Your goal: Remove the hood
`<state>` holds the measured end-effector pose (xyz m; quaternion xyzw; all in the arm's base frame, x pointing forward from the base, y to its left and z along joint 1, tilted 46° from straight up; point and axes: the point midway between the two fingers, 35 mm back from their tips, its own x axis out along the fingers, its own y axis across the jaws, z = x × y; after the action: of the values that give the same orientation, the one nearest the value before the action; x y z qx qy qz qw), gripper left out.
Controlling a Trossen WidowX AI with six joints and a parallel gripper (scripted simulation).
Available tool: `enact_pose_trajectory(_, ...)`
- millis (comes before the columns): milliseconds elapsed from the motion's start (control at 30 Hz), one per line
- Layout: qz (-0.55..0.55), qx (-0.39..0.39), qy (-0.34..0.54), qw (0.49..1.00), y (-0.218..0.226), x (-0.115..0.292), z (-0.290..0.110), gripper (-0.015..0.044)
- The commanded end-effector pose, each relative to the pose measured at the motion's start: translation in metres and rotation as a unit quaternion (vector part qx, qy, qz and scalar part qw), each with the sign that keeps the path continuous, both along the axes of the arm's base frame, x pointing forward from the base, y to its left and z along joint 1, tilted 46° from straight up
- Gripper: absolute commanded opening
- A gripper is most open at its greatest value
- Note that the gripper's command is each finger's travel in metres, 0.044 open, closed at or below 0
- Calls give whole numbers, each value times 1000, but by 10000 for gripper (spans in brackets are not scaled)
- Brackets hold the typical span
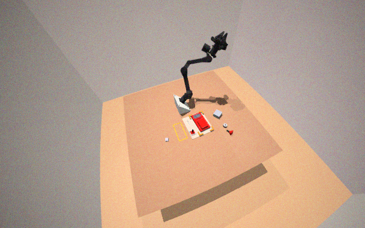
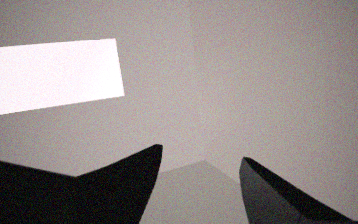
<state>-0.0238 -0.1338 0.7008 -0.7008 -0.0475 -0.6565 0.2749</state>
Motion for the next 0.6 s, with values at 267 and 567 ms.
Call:
enact_pose_trajectory(267,-169,-166,53,970,99,32,14,440)
enact_pose_trajectory(567,-282,-235,92,926,148,65,11,440)
